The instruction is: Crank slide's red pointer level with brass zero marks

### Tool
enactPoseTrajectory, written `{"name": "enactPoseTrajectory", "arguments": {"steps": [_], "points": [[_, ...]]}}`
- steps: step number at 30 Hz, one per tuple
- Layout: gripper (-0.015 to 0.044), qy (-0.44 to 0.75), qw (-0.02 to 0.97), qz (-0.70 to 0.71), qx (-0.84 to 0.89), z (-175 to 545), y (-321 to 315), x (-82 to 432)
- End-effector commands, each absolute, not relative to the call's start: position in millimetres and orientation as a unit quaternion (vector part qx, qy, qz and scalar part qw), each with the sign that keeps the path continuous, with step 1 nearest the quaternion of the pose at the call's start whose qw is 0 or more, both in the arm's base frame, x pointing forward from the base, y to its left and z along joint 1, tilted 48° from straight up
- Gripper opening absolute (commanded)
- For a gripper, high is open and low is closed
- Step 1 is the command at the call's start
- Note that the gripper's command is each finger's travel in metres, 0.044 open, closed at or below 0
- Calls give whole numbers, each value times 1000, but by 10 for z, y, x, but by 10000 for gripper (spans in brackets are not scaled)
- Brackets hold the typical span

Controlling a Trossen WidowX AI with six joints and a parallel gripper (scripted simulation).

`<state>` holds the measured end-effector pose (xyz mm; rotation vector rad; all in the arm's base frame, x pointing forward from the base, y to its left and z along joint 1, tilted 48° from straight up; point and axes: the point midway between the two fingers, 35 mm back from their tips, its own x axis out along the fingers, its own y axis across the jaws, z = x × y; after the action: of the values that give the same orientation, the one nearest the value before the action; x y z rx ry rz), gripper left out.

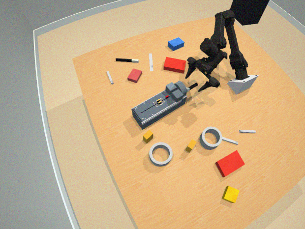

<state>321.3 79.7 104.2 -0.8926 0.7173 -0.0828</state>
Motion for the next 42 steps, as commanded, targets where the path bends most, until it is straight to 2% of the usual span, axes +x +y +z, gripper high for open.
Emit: {"name": "enactPoseTrajectory", "arguments": {"steps": [1,13,37,42], "points": [[440,339,841,-41,-419,1176,941,3208],[440,339,841,-42,-419,1509,1325,3163],[440,325,872,-200,-307,1562,1521,4263],[440,323,873,-210,-299,1525,1501,4338]]}}
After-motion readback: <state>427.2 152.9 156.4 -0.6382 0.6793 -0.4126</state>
